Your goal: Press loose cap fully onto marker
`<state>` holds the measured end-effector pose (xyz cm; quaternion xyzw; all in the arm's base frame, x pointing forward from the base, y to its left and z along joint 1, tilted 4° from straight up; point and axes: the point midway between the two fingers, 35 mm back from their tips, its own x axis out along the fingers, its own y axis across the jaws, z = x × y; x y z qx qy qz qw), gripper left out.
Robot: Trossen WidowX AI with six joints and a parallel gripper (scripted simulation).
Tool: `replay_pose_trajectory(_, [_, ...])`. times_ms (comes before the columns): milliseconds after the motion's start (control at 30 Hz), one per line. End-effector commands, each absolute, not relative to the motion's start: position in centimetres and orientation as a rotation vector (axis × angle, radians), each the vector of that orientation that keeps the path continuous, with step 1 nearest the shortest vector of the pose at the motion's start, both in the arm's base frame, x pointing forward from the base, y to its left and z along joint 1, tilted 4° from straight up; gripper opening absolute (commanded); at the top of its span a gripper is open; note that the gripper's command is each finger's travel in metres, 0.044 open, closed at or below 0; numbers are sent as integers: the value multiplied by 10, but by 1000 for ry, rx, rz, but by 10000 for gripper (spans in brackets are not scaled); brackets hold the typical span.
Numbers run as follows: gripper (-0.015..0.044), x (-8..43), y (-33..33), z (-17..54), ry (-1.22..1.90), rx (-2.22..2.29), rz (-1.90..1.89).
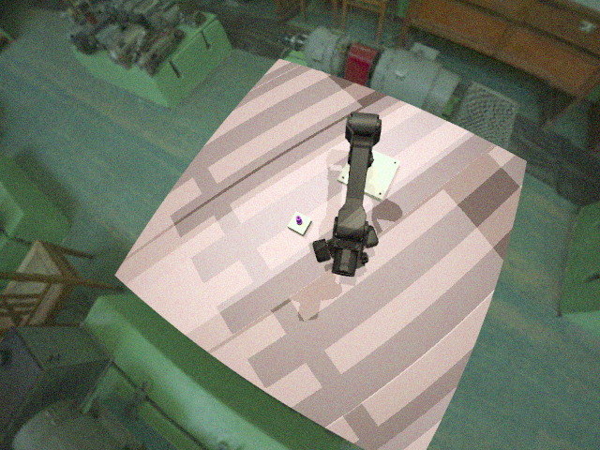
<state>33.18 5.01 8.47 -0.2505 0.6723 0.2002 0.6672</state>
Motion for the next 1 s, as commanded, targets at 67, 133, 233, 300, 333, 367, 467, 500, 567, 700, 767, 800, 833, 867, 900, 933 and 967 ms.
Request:
replay_pose_trajectory(67, [0, 332, 50, 97, 1507, -564, 446])
replay_pose_trajectory(133, [0, 332, 45, 98, 1507, -564, 446])
replay_pose_trajectory(233, [0, 332, 34, 102, 1507, -564, 445])
replay_pose_trajectory(300, [0, 332, 27, 105, 1507, -564, 445])
replay_pose_trajectory(333, [0, 332, 23, 106, 1508, -565, 445])
replay_pose_trajectory(367, [0, 332, 20, 107, 1508, -565, 445])
replay_pose_trajectory(467, [0, 331, 9, 111, 1506, -561, 443])
replay_pose_trajectory(500, [0, 330, 5, 112, 1505, -560, 442])
replay_pose_trajectory(567, [0, 329, -2, 114, 1503, -558, 440])
replay_pose_trajectory(700, [0, 327, -16, 119, 1500, -554, 437])
replay_pose_trajectory(767, [0, 325, -22, 121, 1499, -552, 435])
replay_pose_trajectory(800, [0, 324, -26, 123, 1498, -551, 434])
replay_pose_trajectory(833, [0, 323, -29, 124, 1498, -550, 434])
replay_pose_trajectory(867, [0, 323, -33, 125, 1497, -549, 433])
replay_pose_trajectory(900, [0, 322, -36, 126, 1496, -548, 432])
replay_pose_trajectory(933, [0, 321, -39, 127, 1496, -548, 431])
replay_pose_trajectory(967, [0, 320, -43, 128, 1495, -548, 430])
